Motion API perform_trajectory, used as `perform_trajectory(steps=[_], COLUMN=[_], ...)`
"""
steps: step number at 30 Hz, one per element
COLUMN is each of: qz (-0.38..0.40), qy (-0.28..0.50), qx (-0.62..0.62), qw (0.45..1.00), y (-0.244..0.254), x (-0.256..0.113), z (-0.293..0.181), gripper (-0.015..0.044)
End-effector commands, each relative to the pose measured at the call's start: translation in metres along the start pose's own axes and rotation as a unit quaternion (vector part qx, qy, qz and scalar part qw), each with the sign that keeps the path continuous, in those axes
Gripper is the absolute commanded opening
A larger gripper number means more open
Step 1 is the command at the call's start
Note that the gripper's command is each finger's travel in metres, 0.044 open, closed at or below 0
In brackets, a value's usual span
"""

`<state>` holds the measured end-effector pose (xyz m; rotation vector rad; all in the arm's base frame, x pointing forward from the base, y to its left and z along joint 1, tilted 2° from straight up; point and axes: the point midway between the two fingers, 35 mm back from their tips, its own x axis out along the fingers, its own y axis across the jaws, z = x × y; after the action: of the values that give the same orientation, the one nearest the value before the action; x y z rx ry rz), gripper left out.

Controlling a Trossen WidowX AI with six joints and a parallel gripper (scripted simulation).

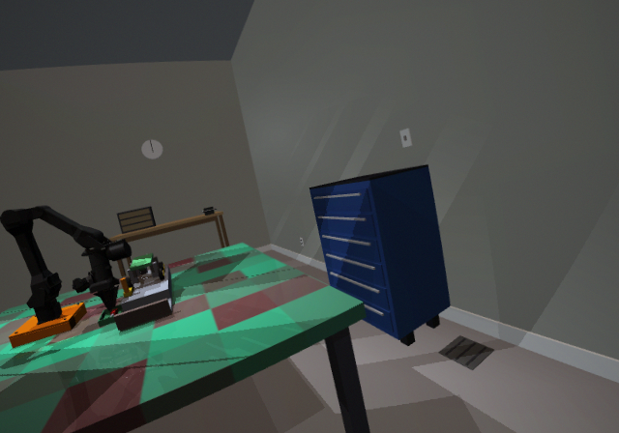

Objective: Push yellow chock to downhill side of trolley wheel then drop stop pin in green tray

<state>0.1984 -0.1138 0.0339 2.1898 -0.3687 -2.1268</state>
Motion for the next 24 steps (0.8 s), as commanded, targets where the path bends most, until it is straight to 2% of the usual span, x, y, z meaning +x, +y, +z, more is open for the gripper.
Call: perform_trajectory(steps=[1, 6, 10, 24], qz=[0.001, 0.002, 0.002, 0.002], qy=[0.001, 0.000, 0.000, 0.000], qx=[0.001, 0.001, 0.001, 0.001], qw=[1.000, 1.000, 1.000, 1.000], y=[0.001, 0.004, 0.006, 0.013], x=[-0.008, -0.026, -0.038, -0.079], z=[-0.001, 0.002, 0.002, 0.001], gripper=[0.0340, 0.0340, 0.0440, 0.0440])
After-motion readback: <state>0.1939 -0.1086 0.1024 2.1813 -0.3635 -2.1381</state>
